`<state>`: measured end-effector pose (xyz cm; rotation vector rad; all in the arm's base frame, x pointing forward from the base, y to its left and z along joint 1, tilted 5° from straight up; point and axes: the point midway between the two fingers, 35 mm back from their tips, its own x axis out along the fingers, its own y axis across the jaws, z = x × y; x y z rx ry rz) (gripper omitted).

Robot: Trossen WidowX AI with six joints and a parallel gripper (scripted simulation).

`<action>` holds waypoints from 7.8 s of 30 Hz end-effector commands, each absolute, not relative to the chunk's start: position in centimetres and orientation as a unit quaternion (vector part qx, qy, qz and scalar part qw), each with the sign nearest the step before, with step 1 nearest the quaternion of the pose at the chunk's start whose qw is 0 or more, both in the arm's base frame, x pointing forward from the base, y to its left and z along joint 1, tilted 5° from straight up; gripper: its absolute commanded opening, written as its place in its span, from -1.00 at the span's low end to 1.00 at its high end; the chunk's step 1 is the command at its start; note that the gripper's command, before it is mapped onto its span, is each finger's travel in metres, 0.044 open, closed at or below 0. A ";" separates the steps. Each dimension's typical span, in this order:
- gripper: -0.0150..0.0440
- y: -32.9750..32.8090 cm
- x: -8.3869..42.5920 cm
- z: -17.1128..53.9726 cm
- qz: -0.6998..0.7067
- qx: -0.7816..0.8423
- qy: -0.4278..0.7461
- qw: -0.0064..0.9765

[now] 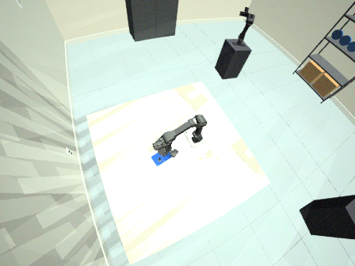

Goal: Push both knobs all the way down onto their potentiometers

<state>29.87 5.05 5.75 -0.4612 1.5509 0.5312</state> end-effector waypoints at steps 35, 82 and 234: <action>-0.49 5.0 29.9 5.2 0.234 -0.206 0.686 0.657; -0.49 5.0 29.9 5.4 0.234 -0.206 0.686 0.657; -0.49 9.8 36.6 8.0 -0.684 0.660 0.235 0.205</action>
